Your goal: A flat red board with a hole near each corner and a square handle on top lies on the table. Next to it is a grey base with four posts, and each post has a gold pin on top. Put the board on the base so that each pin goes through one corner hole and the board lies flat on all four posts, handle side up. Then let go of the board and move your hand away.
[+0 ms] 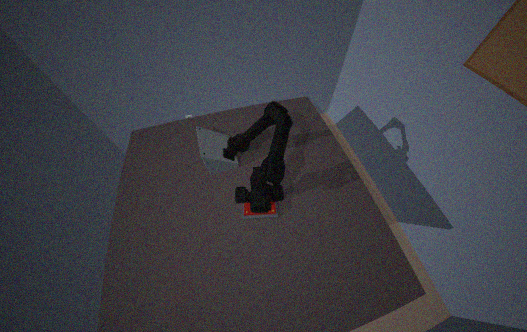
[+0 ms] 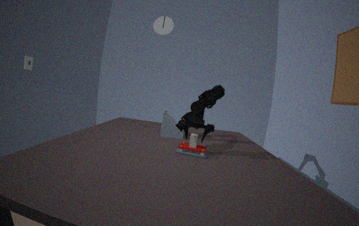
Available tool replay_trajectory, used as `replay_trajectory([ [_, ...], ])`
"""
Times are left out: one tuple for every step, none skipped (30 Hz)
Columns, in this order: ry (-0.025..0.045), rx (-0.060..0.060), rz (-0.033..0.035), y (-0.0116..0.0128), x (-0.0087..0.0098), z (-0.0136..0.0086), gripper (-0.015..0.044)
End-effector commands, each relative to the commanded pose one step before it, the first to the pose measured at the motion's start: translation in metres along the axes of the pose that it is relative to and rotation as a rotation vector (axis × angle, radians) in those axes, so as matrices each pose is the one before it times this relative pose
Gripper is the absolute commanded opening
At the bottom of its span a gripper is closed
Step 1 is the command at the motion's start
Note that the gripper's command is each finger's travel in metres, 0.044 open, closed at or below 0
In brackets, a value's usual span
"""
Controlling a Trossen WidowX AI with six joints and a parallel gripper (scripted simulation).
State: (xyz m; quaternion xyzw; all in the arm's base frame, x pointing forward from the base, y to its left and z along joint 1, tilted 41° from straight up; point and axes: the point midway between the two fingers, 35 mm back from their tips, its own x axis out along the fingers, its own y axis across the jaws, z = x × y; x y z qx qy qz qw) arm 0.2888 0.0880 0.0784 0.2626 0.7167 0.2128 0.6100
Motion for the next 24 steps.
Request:
replay_trajectory([
  [-0.00075, -0.0036, -0.00193, -0.00048, -0.00945, 0.00063, 0.044],
  [-0.00007, 0.0001, -0.00015, -0.00009, -0.00451, 0.00016, 0.044],
  [-0.00004, 0.0001, -0.00008, -0.00008, -0.00452, 0.00008, 0.044],
  [0.0, 0.0001, -0.00002, -0.00008, -0.00453, 0.0, 0.044],
  [0.00003, 0.0001, 0.00005, -0.00007, -0.00454, -0.00008, 0.044],
  [0.00006, 0.0001, 0.00012, -0.00006, -0.00452, -0.00016, 0.044],
  [0.00006, 0.0001, 0.00014, -0.00004, -0.00356, -0.00018, 0.044],
  [0.00005, 0.0, 0.00011, -0.00002, -0.00214, -0.00013, 0.044],
  [0.00002, 0.0, 0.00004, -0.00001, -0.00071, -0.00005, 0.044],
  [-0.00027, 0.0002, 0.00015, 0.00002, -0.00235, 0.00005, 0.044],
  [-0.00078, 0.0007, 0.00055, 0.00006, -0.00706, 0.00002, 0.044],
  [-0.0012, 0.0012, 0.0012, 0.00014, -0.01179, -0.00039, 0.044],
  [-0.00108, 0.0011, 0.00157, 0.00019, -0.0118, -0.0009, 0.044],
  [-0.00059, 0.0006, 0.00112, 0.00015, -0.00707, -0.00078, 0.044],
  [-0.00019, 0.0002, 0.0004, 0.00006, -0.00235, -0.0003, 0.044],
  [0.0, 0.0, 0.0, 0.0, 0.0, 0.0, 0.044],
  [0.0, 0.0, 0.0, 0.0, 0.0, 0.0, 0.044],
  [0.0, 0.0, 0.0, 0.0, 0.0, 0.0, 0.044],
  [0.0, 0.0, 0.0, 0.0, 0.0, 0.0, 0.044],
  [0.0, 0.0, 0.0, 0.0, 0.0, 0.0, 0.044],
  [0.0, 0.0, 0.0, 0.0, 0.0, 0.0, 0.044],
  [0.0, 0.0, 0.0, 0.0, 0.0, 0.0, 0.044],
  [0.0, 0.0, 0.0, 0.0, 0.0, 0.0, 0.044],
  [0.0, 0.0, 0.0, 0.0, 0.0, 0.0, 0.044],
])
